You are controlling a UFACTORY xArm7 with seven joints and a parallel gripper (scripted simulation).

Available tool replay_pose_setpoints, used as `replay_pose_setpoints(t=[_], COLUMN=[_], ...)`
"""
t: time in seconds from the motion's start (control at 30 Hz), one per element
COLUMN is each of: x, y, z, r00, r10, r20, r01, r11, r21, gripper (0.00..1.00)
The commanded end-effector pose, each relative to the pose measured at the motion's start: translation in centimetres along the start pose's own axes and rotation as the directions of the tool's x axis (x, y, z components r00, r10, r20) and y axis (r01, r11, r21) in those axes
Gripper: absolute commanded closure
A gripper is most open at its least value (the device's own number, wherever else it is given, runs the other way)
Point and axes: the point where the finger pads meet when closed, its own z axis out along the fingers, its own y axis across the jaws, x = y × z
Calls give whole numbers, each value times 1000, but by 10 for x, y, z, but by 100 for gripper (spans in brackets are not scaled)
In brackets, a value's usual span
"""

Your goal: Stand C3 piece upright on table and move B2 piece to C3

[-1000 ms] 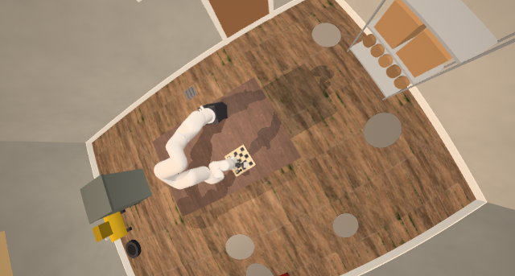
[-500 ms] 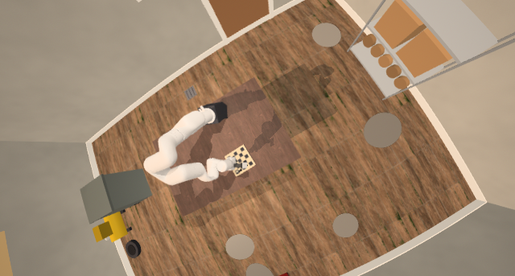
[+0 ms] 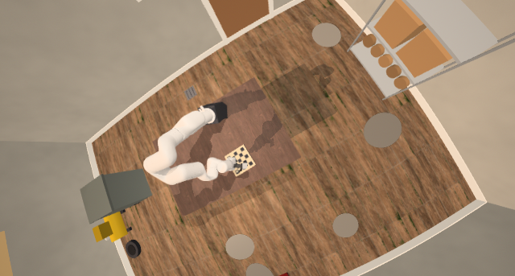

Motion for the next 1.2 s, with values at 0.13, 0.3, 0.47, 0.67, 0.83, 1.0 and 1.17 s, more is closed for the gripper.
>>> replay_pose_setpoints(t=[0.13,0.3,0.47,0.67,0.83,1.0,1.17], x=[0,-1,-2,-4,-7,-10,-15], y=[2,4,7,11,16,22,29], z=[-1,0,0,0,1,1,2], r00=[998,985,941,838,691,472,227], r10=[65,174,338,546,723,881,974], r20=[-2,-1,1,3,6,11,20], r01=[-65,-174,-338,-546,-723,-881,-974], r11=[998,985,941,838,691,472,227], r21=[-1,0,1,1,0,2,6], gripper=[100,100,100,100,100,100,100])
